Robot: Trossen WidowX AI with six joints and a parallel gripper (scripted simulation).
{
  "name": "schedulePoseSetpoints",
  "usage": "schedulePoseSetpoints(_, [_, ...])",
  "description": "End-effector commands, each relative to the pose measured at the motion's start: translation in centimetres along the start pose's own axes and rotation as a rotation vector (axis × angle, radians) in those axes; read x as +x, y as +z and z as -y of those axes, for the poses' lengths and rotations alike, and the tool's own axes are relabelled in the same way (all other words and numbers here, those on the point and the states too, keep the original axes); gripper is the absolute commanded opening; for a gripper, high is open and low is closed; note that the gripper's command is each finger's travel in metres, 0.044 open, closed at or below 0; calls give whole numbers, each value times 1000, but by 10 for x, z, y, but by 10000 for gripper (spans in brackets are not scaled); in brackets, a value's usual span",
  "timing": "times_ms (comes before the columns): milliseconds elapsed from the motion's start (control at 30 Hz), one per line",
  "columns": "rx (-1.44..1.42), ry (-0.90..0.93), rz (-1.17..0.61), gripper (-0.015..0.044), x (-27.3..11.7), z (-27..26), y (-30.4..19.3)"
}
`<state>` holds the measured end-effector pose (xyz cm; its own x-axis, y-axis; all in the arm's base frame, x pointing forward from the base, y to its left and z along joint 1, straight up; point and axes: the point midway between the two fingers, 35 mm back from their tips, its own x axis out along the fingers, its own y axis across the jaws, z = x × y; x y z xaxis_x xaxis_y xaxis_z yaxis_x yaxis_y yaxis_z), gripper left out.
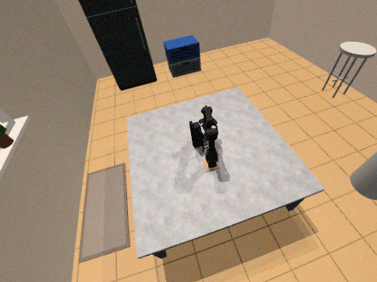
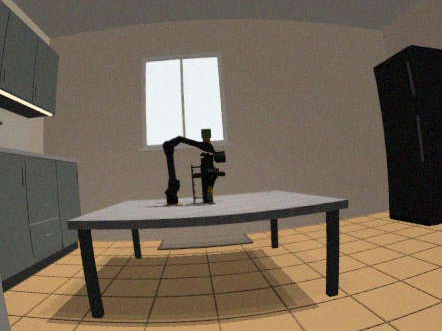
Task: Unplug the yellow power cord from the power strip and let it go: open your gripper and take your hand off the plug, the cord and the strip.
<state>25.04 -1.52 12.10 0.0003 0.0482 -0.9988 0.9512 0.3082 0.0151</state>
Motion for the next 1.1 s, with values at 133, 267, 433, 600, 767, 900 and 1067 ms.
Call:
schedulePoseSetpoints(133, [17, 2, 53, 0, -4, 0, 27])
schedulePoseSetpoints(267, [17, 2, 54, 0, -4, 0, 33])
schedulePoseSetpoints(433, [18, 1, 55, 0, -6, 1, 41])
schedulePoseSetpoints(600, [18, 1, 55, 0, -7, 3, 49])
schedulePoseSetpoints(767, [6, -3, 34, 79, -5, 3, 39])
schedulePoseSetpoints(900, [6, -3, 34, 160, -5, 3, 39])
schedulePoseSetpoints(1067, [6, -3, 34, 160, -5, 3, 39])
